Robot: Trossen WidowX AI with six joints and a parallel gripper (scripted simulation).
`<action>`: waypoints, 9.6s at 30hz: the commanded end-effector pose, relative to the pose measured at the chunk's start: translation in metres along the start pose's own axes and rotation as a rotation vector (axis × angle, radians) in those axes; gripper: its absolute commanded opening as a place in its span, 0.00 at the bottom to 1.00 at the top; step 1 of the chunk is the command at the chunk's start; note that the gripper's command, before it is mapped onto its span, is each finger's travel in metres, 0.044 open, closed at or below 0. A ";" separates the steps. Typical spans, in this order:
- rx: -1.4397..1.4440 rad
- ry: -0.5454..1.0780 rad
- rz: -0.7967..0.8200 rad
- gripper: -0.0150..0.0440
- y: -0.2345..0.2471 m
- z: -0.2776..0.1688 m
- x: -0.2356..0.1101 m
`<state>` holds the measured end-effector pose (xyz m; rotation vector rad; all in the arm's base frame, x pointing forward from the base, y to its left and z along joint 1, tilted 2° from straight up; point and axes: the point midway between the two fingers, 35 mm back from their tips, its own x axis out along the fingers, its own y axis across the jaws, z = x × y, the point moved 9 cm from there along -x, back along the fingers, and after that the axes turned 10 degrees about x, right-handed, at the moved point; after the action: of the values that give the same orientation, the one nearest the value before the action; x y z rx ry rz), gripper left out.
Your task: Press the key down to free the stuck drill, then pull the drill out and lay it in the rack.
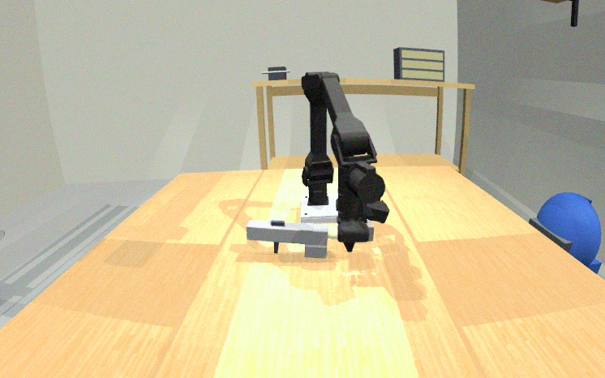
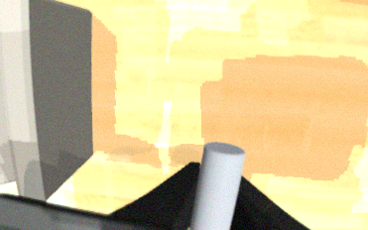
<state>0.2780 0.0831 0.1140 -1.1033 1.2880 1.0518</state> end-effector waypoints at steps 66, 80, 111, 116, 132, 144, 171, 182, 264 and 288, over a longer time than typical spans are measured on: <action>-0.001 -0.006 0.005 0.25 0.011 0.058 0.000; -0.001 -0.007 0.005 0.25 0.014 0.067 -0.003; -0.001 -0.006 0.005 0.25 0.014 0.062 -0.014; -0.001 -0.006 0.005 0.25 0.014 0.062 -0.016; -0.001 -0.006 0.005 0.25 0.015 0.061 -0.022; -0.001 -0.006 0.005 0.25 0.015 0.060 -0.026; -0.001 -0.006 0.005 0.25 0.015 0.060 -0.036; -0.001 -0.006 0.005 0.25 0.015 0.060 -0.040; -0.002 -0.007 0.012 0.25 0.090 0.064 -0.022; -0.002 -0.007 0.012 0.25 0.089 0.066 0.000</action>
<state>0.2035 0.1639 0.1158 -1.0931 1.2798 1.0610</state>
